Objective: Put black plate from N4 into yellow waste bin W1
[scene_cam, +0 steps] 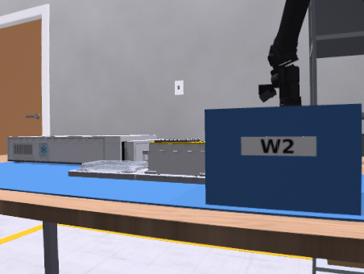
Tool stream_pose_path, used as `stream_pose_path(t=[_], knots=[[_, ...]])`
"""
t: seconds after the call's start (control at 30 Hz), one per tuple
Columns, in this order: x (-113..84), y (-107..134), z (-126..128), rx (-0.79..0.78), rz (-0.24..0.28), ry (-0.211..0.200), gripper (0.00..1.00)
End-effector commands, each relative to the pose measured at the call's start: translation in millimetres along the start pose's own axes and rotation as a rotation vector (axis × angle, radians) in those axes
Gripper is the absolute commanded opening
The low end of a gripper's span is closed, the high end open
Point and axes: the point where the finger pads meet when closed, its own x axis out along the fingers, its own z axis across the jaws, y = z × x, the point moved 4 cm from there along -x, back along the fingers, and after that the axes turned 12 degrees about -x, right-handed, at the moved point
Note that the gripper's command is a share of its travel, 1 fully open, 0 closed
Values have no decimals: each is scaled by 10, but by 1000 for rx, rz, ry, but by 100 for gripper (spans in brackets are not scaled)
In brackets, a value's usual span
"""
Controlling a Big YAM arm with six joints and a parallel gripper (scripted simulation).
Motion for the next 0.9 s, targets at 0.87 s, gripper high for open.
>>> stream_pose_path(t=[0.87], knots=[[-621, -96, -142, -23, -24, 57, 100]])
